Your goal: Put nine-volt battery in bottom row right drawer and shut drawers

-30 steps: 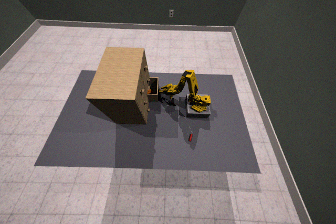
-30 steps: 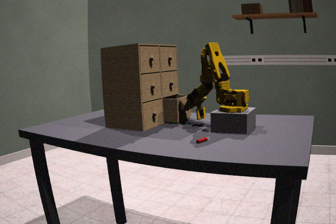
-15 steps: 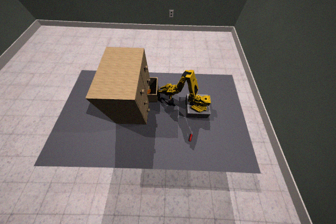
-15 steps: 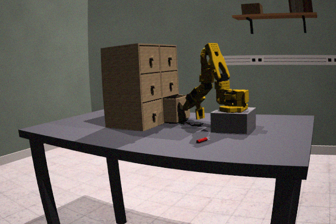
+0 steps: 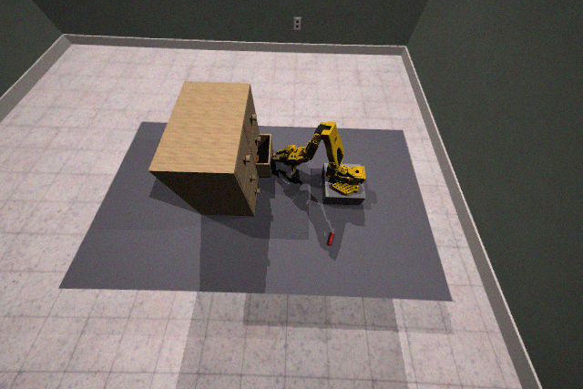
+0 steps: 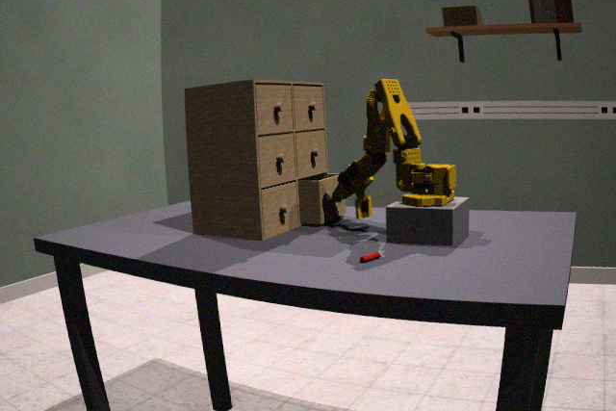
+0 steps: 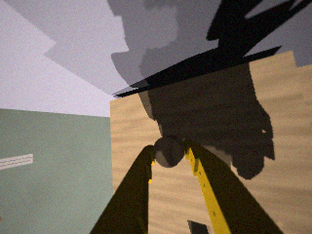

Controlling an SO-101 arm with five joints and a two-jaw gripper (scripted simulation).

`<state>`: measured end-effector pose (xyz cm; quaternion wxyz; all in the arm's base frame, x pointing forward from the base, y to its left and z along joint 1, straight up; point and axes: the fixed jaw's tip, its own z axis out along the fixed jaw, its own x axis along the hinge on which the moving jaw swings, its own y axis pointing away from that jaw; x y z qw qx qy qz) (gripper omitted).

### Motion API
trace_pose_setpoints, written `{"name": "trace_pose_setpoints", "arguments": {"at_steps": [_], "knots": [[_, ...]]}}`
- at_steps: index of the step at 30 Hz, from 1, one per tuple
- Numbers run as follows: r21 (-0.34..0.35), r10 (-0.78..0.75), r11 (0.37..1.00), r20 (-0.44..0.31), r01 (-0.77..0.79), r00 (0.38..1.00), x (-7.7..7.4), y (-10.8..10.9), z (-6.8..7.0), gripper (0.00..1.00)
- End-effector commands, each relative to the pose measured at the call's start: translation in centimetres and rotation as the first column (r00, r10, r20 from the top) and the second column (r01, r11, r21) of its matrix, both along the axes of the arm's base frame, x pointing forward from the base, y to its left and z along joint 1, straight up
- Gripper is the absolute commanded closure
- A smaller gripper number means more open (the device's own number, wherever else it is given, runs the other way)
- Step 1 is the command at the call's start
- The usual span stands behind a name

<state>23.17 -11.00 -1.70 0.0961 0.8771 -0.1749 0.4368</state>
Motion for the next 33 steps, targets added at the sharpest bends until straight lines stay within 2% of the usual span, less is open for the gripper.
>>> {"name": "trace_pose_setpoints", "arguments": {"at_steps": [1, 33], "knots": [[0.006, 0.02, 1.0, 0.013, -0.02, 1.0, 0.9, 0.4, 0.0, 1.0], [0.006, 0.043, 0.999, 0.013, -0.043, 0.999, 2.5, 0.4, 0.0, 1.0]]}}
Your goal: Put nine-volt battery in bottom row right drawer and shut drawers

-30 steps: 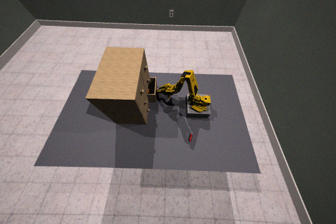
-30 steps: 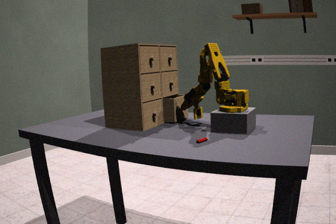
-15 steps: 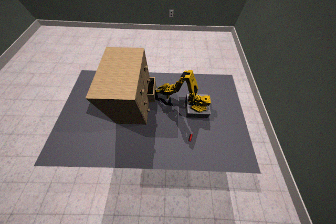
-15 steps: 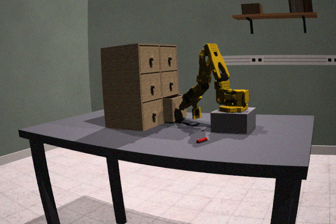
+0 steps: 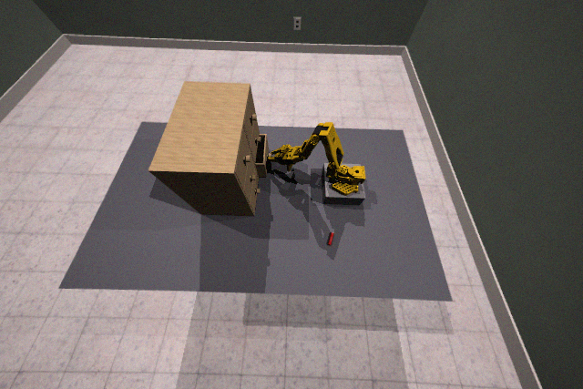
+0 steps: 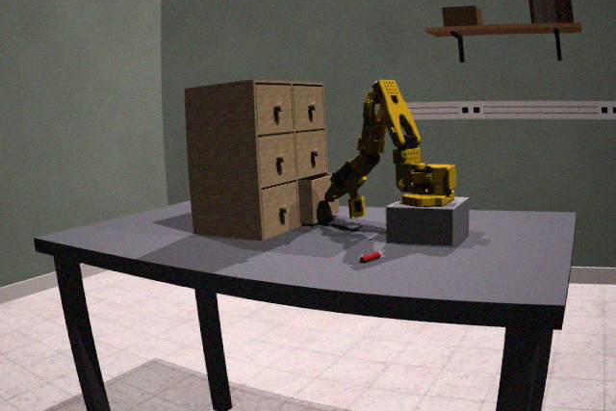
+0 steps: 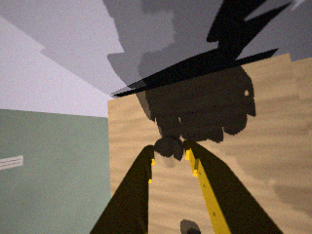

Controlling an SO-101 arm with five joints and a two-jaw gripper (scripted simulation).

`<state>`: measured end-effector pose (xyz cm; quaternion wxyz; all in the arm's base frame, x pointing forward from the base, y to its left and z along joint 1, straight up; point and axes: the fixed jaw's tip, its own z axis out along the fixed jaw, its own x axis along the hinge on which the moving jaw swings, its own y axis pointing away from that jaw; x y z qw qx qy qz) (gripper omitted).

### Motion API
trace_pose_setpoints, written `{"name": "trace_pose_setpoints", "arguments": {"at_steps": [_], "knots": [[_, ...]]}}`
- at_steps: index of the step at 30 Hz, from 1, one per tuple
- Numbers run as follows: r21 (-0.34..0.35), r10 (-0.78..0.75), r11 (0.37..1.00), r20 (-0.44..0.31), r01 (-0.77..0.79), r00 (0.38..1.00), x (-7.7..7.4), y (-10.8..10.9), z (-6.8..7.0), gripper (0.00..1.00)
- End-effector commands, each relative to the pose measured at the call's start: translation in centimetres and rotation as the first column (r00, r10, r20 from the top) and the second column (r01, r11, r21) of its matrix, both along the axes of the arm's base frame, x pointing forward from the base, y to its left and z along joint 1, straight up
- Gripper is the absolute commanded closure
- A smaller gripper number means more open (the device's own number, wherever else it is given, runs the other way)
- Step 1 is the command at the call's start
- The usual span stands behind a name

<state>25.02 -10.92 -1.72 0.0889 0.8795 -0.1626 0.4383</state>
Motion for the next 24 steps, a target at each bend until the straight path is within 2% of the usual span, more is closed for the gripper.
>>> {"name": "trace_pose_setpoints", "arguments": {"at_steps": [1, 24], "knots": [[0.004, 0.015, 1.0, 0.012, -0.015, 1.0, 0.8, 0.3, 0.0, 1.0], [0.005, 0.033, 0.999, 0.012, -0.033, 0.999, 2.2, 0.3, 0.0, 1.0]]}}
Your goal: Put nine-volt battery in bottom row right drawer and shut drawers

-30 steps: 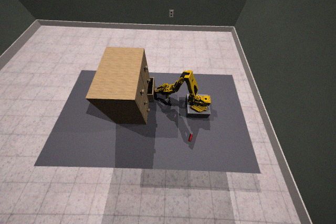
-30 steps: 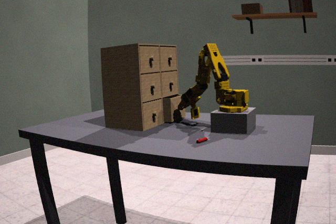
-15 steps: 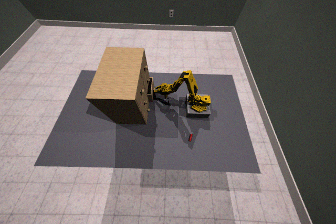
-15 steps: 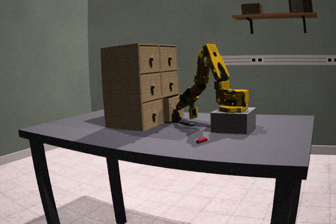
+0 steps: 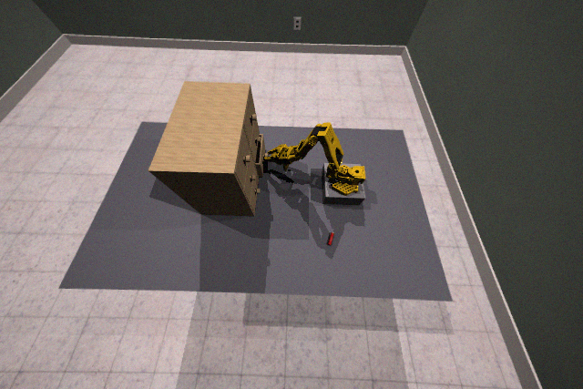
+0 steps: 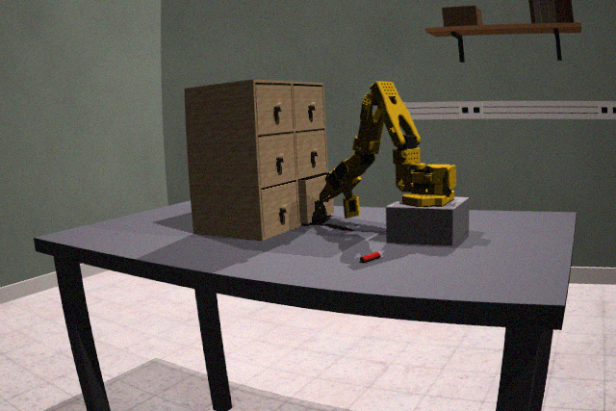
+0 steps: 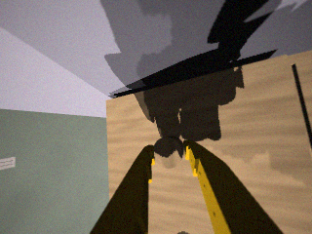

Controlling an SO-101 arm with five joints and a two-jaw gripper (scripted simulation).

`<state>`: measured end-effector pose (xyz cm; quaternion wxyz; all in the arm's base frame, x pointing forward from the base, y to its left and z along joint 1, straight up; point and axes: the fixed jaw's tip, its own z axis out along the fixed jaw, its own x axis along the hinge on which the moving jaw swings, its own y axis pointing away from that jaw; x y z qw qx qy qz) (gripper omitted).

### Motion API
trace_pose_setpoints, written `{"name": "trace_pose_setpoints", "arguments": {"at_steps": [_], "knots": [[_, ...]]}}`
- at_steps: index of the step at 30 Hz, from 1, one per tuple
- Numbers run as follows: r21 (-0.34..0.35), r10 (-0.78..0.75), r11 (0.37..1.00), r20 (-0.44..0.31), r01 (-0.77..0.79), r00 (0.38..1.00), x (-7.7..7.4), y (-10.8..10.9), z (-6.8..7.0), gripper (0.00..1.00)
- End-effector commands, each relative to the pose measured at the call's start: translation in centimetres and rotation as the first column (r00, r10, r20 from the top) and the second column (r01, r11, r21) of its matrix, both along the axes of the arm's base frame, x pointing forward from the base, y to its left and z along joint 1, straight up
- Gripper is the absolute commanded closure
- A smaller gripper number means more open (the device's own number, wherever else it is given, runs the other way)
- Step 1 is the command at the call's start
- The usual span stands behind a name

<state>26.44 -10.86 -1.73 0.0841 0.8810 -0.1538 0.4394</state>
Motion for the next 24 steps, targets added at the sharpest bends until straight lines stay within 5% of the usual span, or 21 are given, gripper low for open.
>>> {"name": "trace_pose_setpoints", "arguments": {"at_steps": [1, 24], "knots": [[0.004, 0.014, 1.0, 0.012, -0.014, 1.0, 0.9, 0.3, 0.0, 1.0], [0.004, 0.026, 1.0, 0.012, -0.026, 1.0, 1.9, 0.3, 0.0, 1.0]]}}
